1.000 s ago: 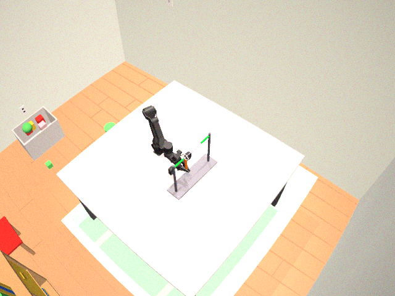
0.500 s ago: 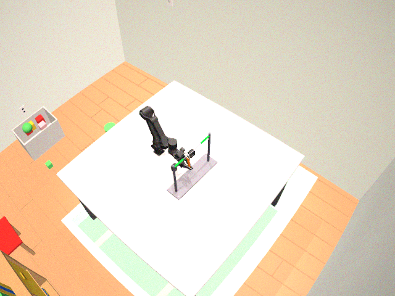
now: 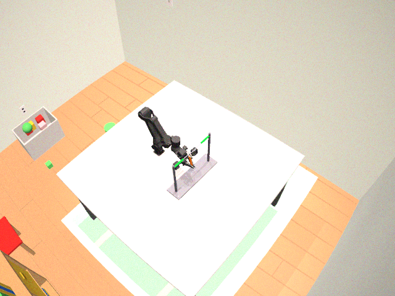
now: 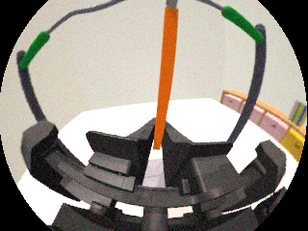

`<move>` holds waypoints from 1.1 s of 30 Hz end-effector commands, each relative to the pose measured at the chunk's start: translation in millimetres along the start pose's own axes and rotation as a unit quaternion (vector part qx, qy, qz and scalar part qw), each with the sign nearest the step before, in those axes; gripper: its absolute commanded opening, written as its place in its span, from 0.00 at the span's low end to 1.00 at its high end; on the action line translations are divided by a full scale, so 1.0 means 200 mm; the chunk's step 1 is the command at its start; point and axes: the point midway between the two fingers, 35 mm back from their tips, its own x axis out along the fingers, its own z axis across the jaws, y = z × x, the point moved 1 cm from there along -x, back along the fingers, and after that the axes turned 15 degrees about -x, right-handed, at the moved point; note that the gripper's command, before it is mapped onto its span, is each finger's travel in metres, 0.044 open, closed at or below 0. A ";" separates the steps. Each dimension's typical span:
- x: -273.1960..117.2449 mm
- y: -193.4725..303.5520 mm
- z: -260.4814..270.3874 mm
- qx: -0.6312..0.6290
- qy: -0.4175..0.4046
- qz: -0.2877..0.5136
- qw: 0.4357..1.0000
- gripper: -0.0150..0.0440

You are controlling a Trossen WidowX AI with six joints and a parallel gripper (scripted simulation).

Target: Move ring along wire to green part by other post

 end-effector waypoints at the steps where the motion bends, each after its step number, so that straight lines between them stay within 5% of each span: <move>1: 0.00 0.00 0.00 -0.016 0.000 0.001 1.000 0.00; 33: -0.09 0.00 -0.14 -0.233 -0.095 0.060 0.966 0.00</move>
